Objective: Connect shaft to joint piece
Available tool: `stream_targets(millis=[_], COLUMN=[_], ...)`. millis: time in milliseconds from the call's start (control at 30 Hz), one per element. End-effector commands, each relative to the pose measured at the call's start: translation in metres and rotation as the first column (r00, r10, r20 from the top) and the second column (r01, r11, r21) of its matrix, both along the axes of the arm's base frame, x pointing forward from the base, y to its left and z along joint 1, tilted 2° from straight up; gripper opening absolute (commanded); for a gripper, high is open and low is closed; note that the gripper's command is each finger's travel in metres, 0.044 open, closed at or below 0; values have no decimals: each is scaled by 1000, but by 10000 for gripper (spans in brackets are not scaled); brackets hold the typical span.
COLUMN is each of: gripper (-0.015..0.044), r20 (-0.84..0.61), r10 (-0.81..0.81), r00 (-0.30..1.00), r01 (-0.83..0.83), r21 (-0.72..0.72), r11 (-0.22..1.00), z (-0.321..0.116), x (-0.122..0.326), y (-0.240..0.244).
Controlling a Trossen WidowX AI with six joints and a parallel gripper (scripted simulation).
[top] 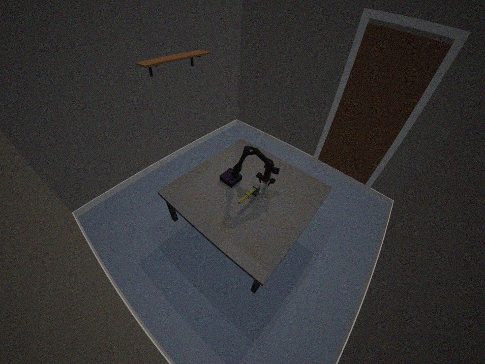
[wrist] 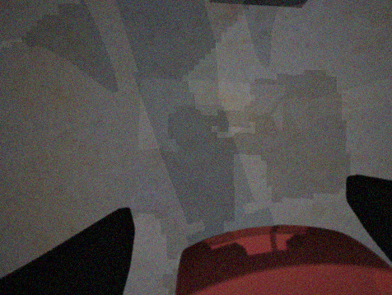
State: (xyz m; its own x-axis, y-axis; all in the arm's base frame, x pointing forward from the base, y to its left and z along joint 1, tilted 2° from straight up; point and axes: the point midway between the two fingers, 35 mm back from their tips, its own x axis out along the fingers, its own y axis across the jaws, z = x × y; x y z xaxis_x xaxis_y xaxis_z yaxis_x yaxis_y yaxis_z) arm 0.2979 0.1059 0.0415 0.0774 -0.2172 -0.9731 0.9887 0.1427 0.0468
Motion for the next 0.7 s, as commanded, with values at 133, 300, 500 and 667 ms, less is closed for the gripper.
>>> stream_targets(millis=[133, 300, 500, 667], gripper=[440, 440, 440, 440], r20=[-1, -1, -32, -55], r10=[0, 0, 0, 10], r00=[1000, 1000, 999, 998], r01=[0, 0, 4, 5], r21=[0, 0, 111, 272], r11=[1000, 1000, 994, 962], z=[0, 0, 4, 13], x=[0, 0, -1, -2], y=[0, 0, -2, -3])
